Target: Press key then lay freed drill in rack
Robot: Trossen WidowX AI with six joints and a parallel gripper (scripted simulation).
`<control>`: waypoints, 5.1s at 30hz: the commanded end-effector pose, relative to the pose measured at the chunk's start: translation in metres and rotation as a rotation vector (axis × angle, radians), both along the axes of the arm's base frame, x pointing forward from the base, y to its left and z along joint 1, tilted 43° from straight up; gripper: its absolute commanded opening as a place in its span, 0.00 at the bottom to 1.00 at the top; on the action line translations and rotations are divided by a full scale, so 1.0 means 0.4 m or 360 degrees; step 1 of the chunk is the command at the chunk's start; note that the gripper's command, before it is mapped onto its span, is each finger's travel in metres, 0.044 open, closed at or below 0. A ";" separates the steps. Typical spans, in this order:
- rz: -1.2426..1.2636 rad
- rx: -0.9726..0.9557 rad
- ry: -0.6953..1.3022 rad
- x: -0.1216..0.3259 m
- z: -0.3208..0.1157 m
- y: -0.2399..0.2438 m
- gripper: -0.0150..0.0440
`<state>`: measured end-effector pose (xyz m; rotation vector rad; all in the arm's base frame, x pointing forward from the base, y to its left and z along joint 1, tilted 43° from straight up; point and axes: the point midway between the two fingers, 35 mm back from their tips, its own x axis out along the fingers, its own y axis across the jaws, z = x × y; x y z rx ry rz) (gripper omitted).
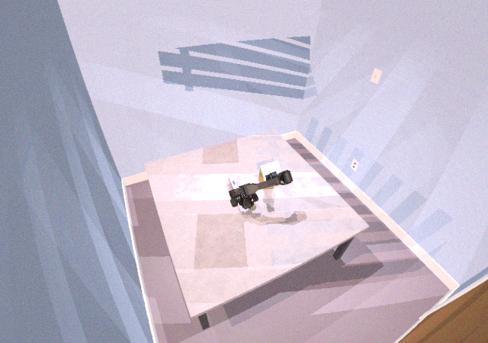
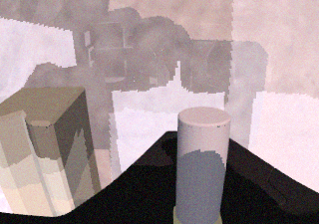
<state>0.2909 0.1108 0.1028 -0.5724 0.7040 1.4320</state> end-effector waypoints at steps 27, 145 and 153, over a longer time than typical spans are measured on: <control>0.0004 0.0004 -0.0014 0.000 0.018 -0.015 0.25; 0.0004 0.0006 -0.0010 -0.137 0.079 0.015 0.25; 0.0004 0.0006 -0.0009 -0.161 0.082 0.021 0.25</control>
